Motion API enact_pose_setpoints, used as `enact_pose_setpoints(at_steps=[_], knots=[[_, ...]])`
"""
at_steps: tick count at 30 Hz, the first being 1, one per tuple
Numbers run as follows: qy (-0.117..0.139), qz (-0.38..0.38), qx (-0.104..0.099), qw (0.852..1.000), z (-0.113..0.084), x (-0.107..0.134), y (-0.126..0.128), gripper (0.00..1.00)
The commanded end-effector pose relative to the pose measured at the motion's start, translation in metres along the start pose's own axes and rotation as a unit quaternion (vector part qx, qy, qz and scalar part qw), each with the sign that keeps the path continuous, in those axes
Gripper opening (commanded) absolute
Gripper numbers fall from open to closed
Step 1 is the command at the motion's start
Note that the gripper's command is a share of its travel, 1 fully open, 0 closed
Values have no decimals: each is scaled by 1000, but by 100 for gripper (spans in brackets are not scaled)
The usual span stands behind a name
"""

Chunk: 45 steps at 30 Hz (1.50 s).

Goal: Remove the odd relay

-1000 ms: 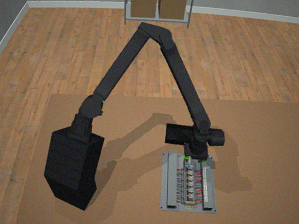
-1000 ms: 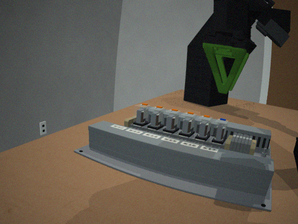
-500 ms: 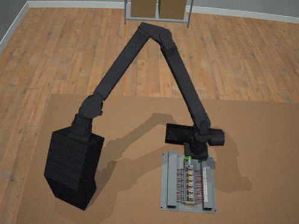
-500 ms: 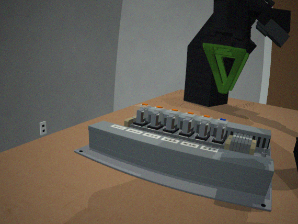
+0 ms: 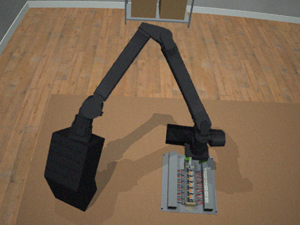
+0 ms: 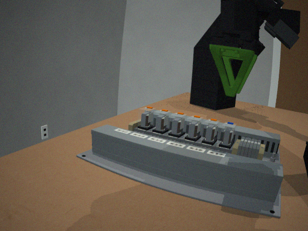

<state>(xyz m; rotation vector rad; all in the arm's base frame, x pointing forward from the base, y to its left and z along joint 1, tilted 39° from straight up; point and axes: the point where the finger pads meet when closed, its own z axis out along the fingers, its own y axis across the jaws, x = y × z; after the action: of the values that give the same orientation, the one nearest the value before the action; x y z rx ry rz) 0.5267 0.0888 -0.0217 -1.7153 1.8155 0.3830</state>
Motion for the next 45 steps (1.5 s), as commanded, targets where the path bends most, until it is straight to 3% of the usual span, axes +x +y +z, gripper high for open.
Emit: enact_pose_setpoints(at_steps=[1,21,45], knots=[[-1,-3,6,1000,-3,4,-11,59],[-2,-5,9,1000,42,-4,-14,59],[-2,-3,10,1000,40,-5,-11,59]])
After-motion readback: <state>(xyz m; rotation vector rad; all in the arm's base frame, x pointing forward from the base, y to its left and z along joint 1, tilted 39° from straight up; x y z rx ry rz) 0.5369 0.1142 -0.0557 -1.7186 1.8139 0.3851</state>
